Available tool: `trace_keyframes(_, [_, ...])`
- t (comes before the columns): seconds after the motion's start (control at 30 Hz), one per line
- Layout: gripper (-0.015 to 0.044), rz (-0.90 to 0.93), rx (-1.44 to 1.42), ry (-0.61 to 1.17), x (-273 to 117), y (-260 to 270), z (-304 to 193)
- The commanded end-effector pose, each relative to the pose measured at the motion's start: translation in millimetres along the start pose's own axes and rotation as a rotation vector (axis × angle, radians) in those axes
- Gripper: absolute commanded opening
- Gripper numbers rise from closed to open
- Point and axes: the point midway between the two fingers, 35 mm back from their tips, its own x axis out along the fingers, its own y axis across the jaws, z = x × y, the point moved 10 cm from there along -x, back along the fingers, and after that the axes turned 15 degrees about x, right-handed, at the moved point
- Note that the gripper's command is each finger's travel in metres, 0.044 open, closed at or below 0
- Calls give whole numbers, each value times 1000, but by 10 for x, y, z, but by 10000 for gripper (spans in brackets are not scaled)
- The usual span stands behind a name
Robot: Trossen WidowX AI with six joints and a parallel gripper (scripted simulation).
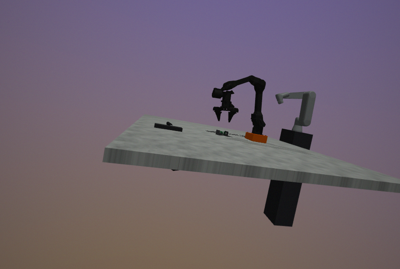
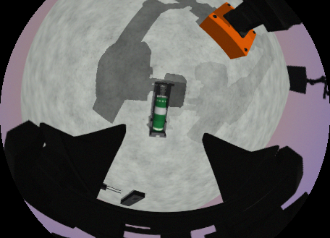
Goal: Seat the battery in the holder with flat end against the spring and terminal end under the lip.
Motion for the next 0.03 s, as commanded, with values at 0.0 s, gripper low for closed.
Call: trace_keyframes(0.0, [440, -1, 5, 0, -6, -2, 1])
